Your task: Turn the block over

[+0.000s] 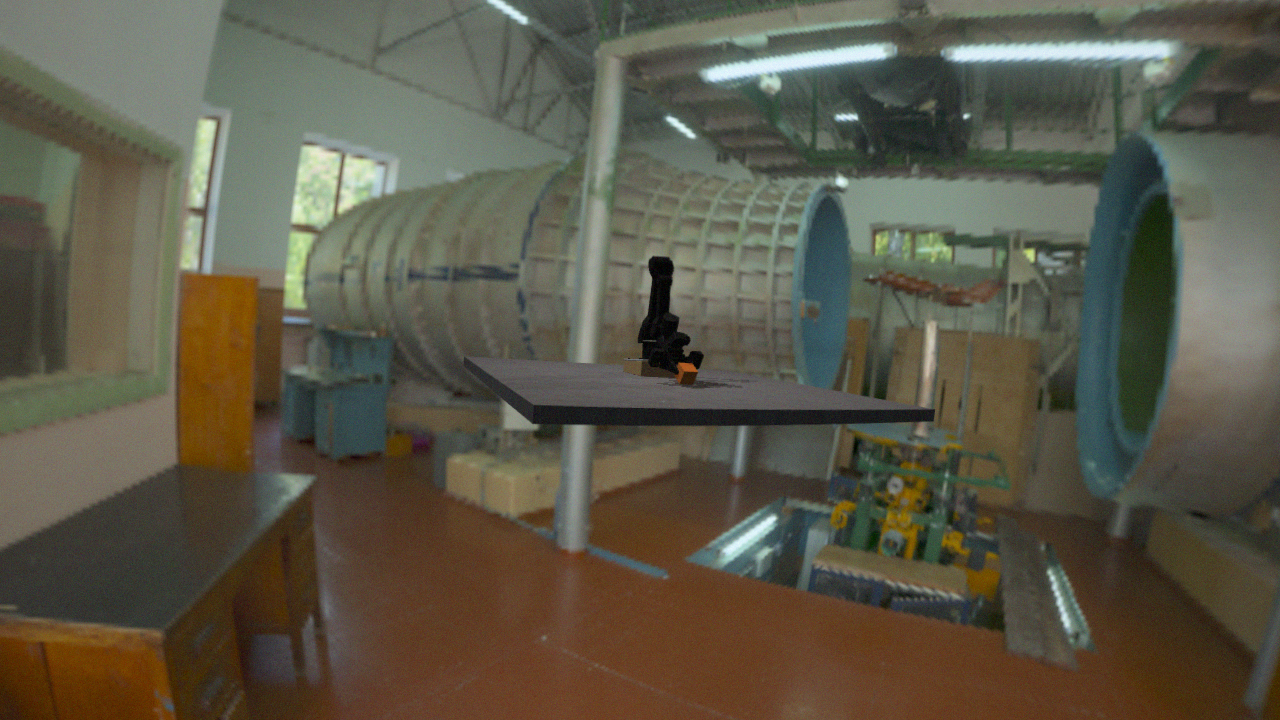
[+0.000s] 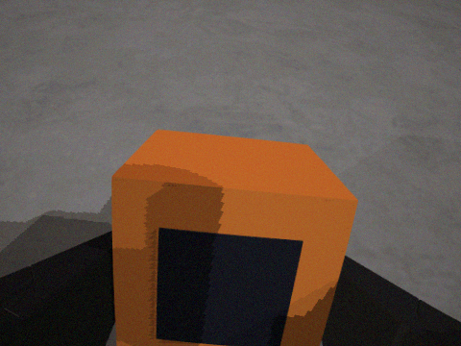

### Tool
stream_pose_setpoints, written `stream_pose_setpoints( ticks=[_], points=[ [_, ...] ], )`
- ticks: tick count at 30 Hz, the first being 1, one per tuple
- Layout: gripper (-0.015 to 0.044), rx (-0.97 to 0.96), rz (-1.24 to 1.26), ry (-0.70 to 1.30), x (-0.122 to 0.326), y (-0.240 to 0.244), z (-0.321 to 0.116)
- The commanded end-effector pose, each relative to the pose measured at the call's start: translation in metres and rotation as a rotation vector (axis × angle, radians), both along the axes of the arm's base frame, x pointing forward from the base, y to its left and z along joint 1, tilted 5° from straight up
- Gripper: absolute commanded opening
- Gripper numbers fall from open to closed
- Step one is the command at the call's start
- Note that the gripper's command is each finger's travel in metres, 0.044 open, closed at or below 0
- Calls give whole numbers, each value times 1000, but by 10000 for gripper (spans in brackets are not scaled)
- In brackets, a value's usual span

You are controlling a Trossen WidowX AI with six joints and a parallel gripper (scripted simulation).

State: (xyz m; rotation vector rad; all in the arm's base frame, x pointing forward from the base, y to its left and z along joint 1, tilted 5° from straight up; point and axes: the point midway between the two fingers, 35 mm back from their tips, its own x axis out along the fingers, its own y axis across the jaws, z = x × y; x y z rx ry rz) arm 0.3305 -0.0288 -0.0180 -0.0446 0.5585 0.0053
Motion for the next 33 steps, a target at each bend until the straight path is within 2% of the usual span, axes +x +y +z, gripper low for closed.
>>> stream_pose_setpoints(
  ticks=[1, 16, 33],
  points=[
    [53, 1, 5, -7, 1, 1, 1],
    [440, 1, 5, -7, 1, 1, 1],
    [440, 1, 5, -7, 1, 1, 1]
  ],
)
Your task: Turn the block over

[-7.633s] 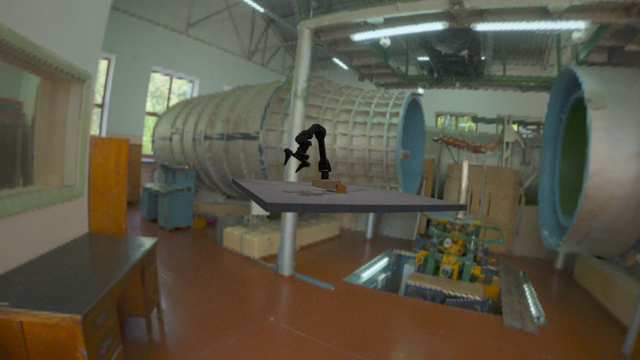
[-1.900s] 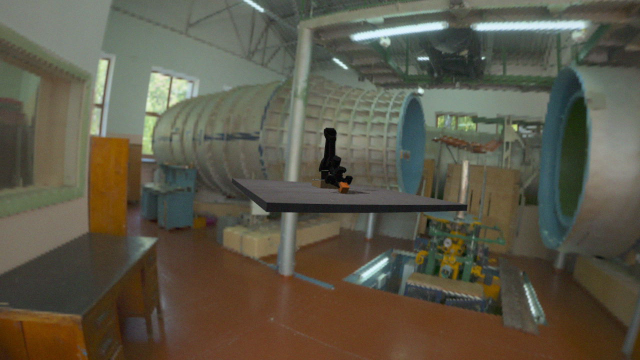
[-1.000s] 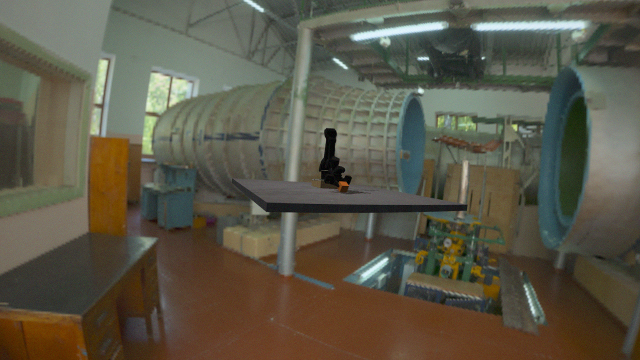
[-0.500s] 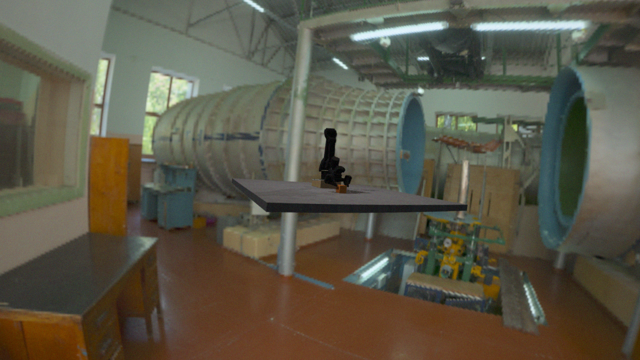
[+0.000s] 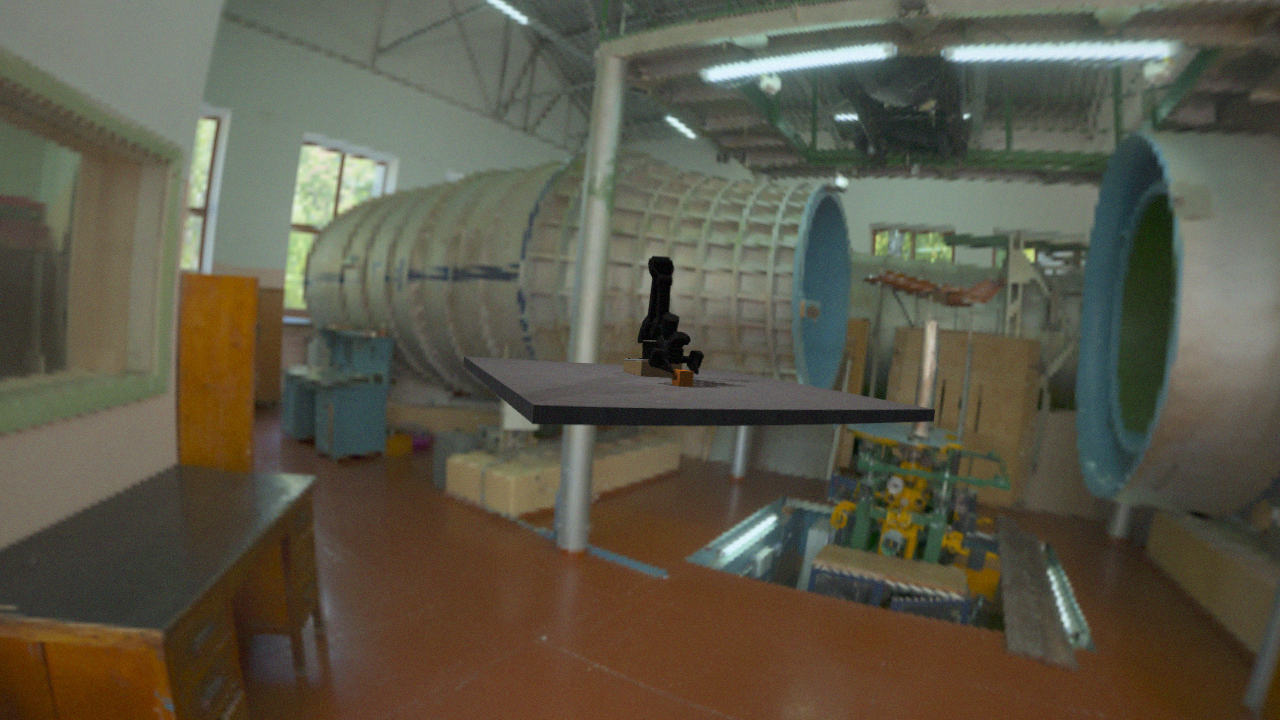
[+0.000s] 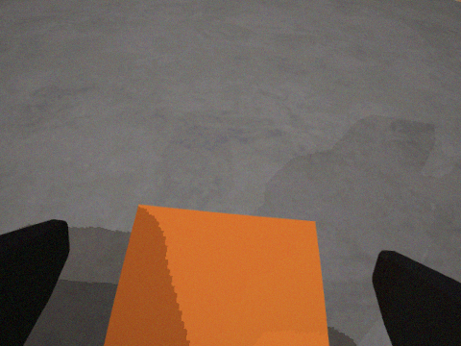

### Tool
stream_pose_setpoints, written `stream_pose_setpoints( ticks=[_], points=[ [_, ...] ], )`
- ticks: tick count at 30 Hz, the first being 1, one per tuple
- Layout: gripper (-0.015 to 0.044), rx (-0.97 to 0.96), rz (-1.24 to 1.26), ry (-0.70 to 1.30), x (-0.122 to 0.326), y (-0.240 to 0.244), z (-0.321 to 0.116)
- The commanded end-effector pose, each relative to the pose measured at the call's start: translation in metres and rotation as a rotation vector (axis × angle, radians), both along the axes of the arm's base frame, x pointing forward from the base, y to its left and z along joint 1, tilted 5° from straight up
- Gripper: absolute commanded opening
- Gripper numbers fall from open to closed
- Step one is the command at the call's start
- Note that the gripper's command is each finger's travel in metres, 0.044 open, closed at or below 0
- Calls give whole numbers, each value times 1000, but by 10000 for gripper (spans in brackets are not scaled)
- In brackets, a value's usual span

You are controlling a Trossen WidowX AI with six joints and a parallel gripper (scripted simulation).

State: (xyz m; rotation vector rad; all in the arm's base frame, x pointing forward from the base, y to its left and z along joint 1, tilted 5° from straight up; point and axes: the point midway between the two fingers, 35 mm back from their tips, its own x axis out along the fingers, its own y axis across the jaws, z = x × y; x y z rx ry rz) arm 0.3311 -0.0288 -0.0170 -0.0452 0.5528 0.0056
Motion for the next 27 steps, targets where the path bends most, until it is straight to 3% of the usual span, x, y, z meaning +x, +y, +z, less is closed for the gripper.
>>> stream_pose_setpoints(
  ticks=[1, 17, 27],
  points=[
    [440, 1, 5, -1, 0, 1, 0],
    [440, 2, 5, 5, 1, 1, 0],
    [440, -1, -11, 324, 7, 1, 30]
  ],
)
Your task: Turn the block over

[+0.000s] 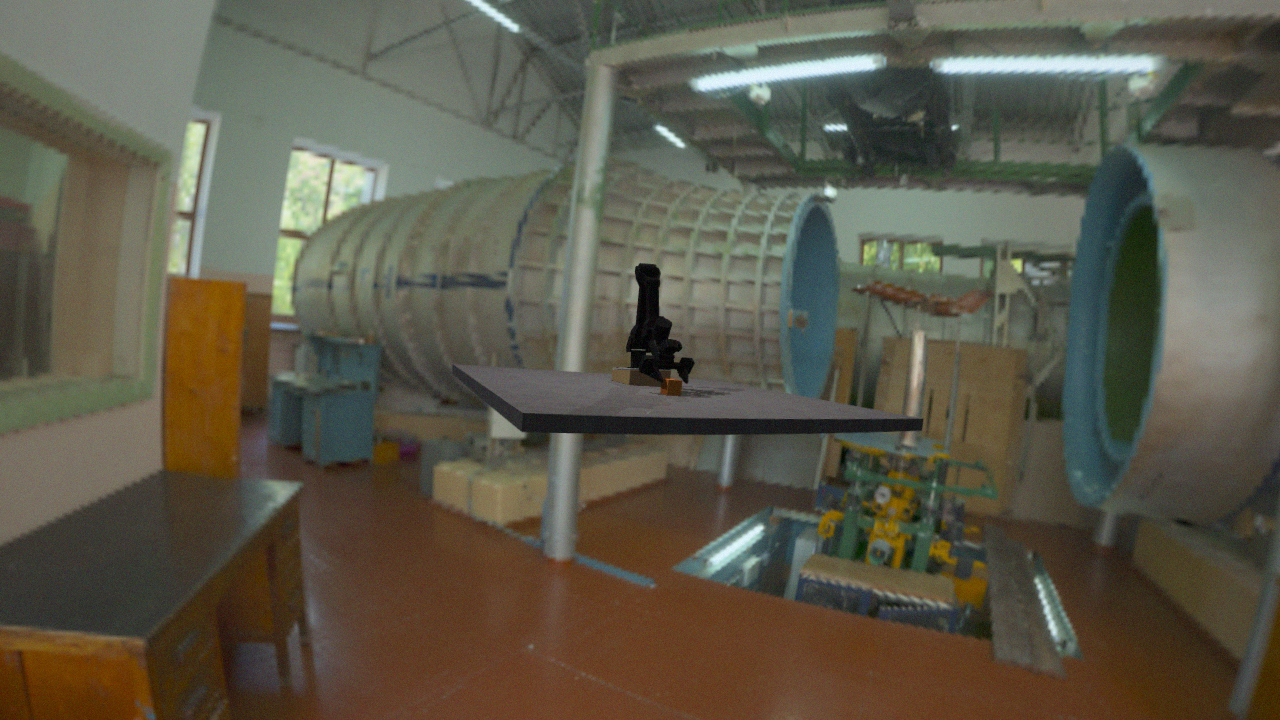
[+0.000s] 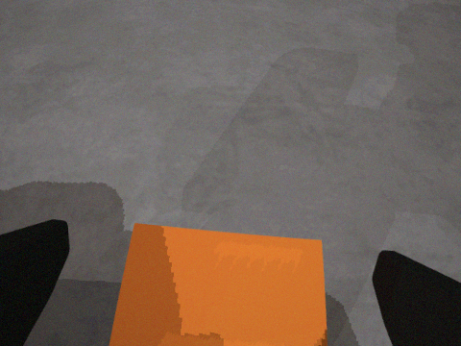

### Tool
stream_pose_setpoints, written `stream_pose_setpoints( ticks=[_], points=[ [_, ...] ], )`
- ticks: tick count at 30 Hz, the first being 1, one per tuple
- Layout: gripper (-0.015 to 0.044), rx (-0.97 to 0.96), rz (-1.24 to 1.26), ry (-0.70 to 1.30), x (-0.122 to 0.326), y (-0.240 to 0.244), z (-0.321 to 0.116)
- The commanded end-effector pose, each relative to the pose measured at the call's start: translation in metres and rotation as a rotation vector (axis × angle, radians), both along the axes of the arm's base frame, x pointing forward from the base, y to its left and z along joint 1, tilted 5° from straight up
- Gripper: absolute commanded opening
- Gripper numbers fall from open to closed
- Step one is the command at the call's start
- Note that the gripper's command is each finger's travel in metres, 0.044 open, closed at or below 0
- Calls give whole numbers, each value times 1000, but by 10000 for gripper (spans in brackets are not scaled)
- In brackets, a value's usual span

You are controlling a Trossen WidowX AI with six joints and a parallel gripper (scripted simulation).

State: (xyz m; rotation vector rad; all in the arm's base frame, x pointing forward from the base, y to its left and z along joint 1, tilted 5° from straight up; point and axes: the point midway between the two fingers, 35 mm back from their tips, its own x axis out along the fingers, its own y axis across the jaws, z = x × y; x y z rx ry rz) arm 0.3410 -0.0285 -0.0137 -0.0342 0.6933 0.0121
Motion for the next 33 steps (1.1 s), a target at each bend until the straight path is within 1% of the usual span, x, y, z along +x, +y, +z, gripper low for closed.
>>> stream_pose_setpoints(
  ticks=[1, 3, 5, 7, 24, 33],
  points=[
    [440, -14, -10, 218, -6, 1, 34],
    [440, -21, -12, 257, -10, 1, 54],
    [440, -23, -12, 289, -16, 2, 62],
    [440, -21, -11, 338, -25, 3, 63],
    [440, -21, -11, 346, -25, 3, 63],
    [440, -18, -22, 629, -1, 2, 75]
  ],
)
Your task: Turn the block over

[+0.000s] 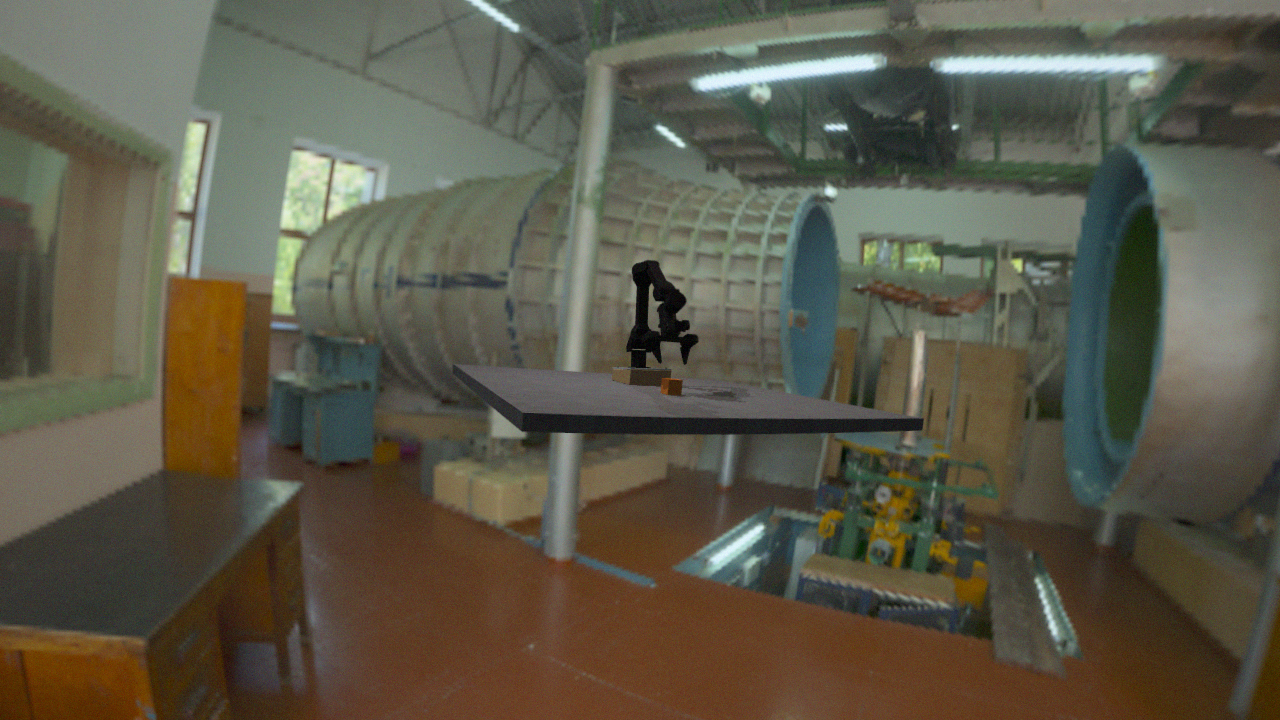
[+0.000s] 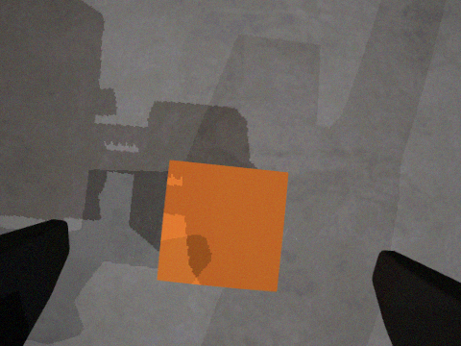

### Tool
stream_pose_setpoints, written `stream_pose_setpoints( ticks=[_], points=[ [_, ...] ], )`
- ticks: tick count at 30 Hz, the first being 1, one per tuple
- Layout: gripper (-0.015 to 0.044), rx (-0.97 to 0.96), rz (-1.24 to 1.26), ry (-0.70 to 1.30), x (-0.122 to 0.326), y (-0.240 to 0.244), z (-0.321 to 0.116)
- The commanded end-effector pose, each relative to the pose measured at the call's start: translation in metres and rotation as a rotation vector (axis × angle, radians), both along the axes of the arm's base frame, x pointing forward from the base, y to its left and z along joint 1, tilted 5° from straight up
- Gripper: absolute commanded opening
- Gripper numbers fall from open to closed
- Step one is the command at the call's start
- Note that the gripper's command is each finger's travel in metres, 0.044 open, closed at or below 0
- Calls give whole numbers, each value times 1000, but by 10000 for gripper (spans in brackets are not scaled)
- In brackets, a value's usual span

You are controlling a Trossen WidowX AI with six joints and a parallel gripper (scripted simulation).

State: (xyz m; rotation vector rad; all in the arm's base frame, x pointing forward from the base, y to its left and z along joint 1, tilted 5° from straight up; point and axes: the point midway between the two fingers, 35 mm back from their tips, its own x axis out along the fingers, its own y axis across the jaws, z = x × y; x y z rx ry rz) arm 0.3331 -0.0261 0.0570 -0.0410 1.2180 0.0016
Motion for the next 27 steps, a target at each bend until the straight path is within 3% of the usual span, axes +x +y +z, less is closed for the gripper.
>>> stream_pose_setpoints(
  ticks=[1, 9, 15, 19, 27],
  points=[
    [440, -5, -9, 138, 9, 0, 5],
    [440, -17, -15, 387, 19, 1, 19],
    [440, -18, -15, 393, 18, 1, 19],
    [440, -18, -15, 393, 17, -1, -13],
    [440, -18, -15, 393, 16, -1, -30]
  ],
)
